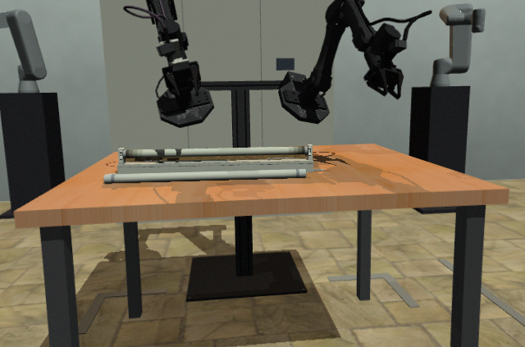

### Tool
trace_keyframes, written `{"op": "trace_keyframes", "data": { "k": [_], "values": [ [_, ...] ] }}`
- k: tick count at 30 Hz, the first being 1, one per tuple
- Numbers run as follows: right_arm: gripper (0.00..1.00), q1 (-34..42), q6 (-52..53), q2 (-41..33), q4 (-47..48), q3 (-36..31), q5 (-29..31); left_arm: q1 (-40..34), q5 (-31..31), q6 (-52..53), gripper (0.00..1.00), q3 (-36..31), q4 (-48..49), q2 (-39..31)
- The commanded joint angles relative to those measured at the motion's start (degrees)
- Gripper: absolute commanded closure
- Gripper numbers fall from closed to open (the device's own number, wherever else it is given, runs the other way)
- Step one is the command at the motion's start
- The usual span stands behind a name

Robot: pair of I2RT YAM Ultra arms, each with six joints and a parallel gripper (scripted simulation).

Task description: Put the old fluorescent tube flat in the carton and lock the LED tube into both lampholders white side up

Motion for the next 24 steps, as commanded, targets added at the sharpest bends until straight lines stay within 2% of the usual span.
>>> {"op": "trace_keyframes", "data": {
  "k": [1,5,9,11,12,15,19,22,24],
  "values": [
    [0.51,0.95,0.56,-1.40,0.05,1.70,0.24,0.75,0.90,0.90,0.51,2.62,1.93,-2.20],
    [0.51,0.80,0.14,-1.55,0.03,1.67,0.40,0.24,1.05,0.84,0.51,2.26,1.85,-1.52],
    [0.51,0.62,0.58,-1.82,-0.01,-1.28,1.03,-0.10,0.44,0.85,0.51,2.98,0.20,0.82],
    [0.51,0.63,0.25,-0.64,-0.07,0.30,1.05,-0.09,0.44,0.85,0.51,2.05,0.14,-0.97],
    [0.51,-0.65,-1.91,1.19,-2.18,-1.56,1.12,-1.60,-0.44,2.57,0.51,-1.10,-1.12,1.33],
    [0.51,-0.47,-8.23,1.12,-4.34,-0.02,1.27,-3.58,-3.43,8.71,0.51,-0.72,-1.05,2.57],
    [0.51,-1.65,-19.69,1.62,-8.47,-1.54,1.43,-8.73,-8.78,20.20,0.51,-2.01,-1.27,5.82],
    [0.51,-1.75,-22.36,1.69,-8.97,-1.15,1.58,-10.27,-10.56,22.63,0.51,-1.72,-0.70,6.68],
    [0.51,-1.29,-29.39,2.41,-12.12,0.32,2.87,-14.24,-15.52,28.39,0.51,0.61,0.06,9.39]
  ]
}}
